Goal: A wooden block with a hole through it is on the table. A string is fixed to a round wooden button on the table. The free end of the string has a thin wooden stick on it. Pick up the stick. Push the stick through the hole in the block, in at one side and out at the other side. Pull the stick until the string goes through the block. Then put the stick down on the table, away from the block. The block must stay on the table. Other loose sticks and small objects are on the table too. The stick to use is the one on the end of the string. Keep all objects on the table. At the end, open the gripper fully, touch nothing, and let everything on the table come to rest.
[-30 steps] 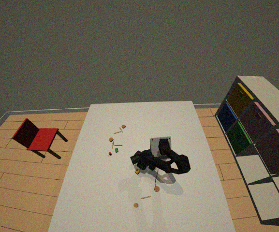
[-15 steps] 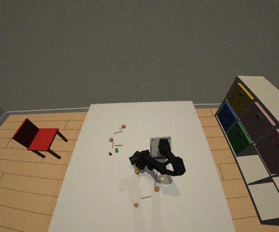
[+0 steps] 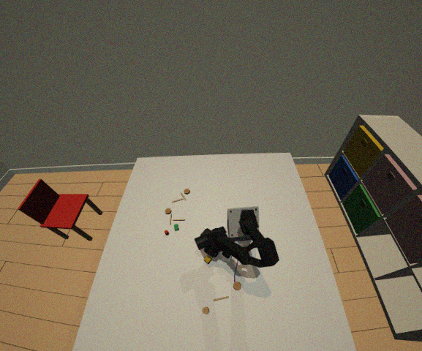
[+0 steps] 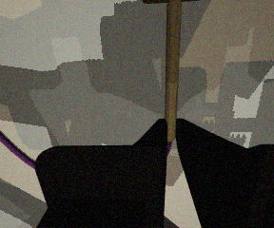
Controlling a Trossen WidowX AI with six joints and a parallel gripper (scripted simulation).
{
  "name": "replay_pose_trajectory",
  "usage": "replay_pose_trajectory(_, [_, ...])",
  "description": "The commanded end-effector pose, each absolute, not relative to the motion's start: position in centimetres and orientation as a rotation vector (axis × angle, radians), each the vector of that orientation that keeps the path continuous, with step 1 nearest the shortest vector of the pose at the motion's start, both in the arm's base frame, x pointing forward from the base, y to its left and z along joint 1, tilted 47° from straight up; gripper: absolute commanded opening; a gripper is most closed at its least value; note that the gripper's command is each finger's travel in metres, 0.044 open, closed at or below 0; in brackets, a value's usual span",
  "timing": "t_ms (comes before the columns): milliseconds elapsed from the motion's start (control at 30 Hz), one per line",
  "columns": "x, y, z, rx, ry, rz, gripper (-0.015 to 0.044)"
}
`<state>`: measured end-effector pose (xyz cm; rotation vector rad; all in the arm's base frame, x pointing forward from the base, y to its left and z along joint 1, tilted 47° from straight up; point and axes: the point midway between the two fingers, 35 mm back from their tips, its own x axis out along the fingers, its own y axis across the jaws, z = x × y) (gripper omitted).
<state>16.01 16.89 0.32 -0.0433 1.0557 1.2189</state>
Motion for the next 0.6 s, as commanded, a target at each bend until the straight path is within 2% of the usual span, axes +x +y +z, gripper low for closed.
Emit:
replay_pose_trajectory(0, [16.5,17.1,0.6,-0.041,1.060,1.214,0.0000])
replay_pose_trajectory(567, [17.4,17.9,1.6,-0.042,1.060,1.214,0.0000])
